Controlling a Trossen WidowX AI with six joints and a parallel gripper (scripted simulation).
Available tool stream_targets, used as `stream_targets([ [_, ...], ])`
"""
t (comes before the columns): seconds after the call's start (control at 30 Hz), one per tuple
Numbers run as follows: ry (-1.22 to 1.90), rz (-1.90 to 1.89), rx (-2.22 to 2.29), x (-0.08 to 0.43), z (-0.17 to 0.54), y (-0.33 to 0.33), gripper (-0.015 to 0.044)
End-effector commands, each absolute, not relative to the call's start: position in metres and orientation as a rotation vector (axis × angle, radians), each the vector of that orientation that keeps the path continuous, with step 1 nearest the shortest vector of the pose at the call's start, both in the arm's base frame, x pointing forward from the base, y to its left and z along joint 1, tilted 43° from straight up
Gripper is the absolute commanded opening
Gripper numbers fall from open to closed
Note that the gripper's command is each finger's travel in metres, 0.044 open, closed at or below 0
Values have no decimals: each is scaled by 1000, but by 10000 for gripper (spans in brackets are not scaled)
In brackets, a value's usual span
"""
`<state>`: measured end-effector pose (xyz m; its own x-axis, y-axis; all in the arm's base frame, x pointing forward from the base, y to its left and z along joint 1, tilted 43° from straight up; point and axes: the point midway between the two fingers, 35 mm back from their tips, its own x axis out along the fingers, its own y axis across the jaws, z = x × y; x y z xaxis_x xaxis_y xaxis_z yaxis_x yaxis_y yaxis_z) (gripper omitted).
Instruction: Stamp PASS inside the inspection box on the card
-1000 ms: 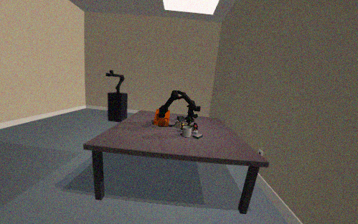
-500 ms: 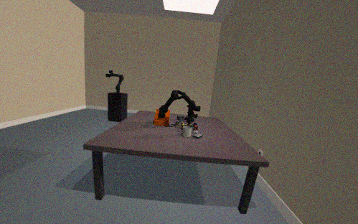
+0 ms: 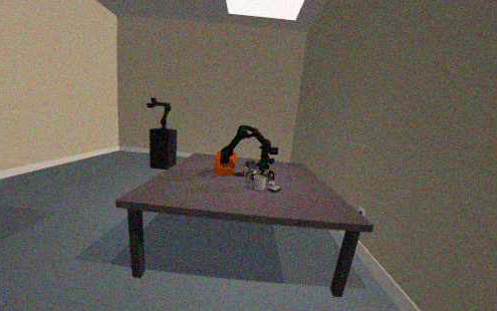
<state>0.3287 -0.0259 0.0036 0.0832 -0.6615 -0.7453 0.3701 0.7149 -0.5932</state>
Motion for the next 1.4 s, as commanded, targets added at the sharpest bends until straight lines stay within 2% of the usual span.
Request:
stream_targets([
  [0.0,1271,-789,-279,329,3,-28,0],
  [1.37,1272,-787,-277,327,32,0,0],
])
